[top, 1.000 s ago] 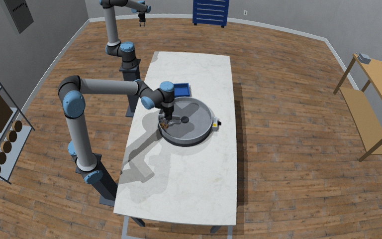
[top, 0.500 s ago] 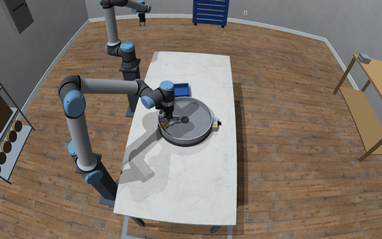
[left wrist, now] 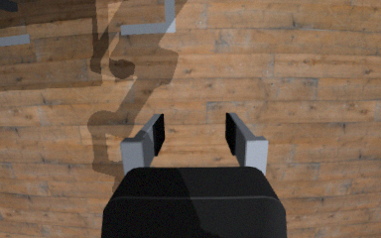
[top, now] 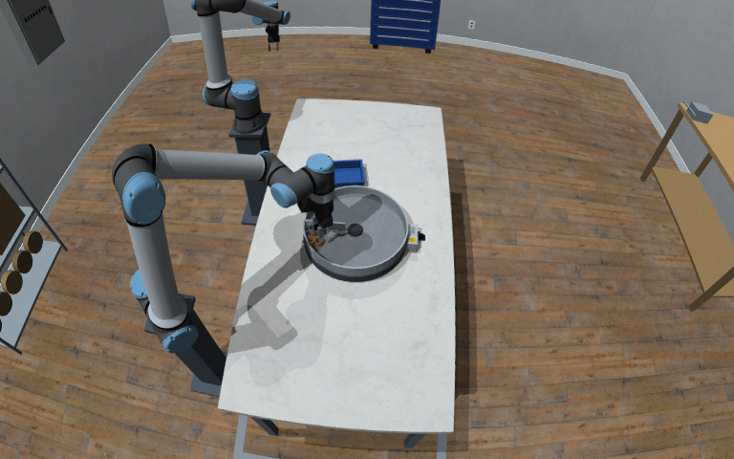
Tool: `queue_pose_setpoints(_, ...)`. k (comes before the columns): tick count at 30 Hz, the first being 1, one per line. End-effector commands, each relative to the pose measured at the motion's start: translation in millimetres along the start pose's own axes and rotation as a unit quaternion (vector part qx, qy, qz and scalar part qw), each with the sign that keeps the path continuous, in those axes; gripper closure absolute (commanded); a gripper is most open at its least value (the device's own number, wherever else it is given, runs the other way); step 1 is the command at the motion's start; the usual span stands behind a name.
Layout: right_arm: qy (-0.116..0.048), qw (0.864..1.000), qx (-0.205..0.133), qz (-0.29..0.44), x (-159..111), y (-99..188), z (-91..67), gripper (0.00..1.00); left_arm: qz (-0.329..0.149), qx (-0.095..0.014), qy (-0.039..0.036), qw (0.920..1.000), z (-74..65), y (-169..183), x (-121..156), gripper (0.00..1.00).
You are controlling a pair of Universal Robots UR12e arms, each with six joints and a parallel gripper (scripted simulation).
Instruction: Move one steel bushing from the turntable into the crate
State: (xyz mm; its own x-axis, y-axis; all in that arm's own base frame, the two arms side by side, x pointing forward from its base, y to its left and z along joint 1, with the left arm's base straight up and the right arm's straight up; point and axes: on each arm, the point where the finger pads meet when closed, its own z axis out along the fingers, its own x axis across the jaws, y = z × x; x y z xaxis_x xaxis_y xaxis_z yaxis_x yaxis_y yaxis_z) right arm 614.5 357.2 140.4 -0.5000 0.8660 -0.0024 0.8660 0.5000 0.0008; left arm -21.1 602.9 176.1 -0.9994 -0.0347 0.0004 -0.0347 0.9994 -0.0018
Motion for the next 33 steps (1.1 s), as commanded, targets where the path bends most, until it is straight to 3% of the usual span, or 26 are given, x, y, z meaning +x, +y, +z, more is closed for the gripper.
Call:
queue_pose_setpoints(1, 0.001, 0.998, -0.001, -0.059, 0.0, 0.5, -0.9, 0.24, 0.000, -0.001, -0.0002, 1.0000, -1.0, 0.7, -0.2, 0.00)
queue_pose_setpoints(9, 0.001, 0.992, -0.001, -0.126, 0.0, 0.5, -0.9, 0.24, 0.000, -0.001, -0.0002, 1.0000, -1.0, 0.7, -0.2, 0.00)
queue_pose_setpoints(22, 0.001, 0.968, -0.001, -0.251, 0.0, 0.5, -0.9, 0.24, 0.000, -0.001, -0.0002, 1.0000, -1.0, 0.7, -0.2, 0.00)
queue_pose_setpoints(33, 0.001, 0.929, -0.001, -0.371, 0.0, 0.3, -0.9, 0.24, 0.000, -0.001, -0.0002, 1.0000, -1.0, 0.7, -0.2, 0.00)
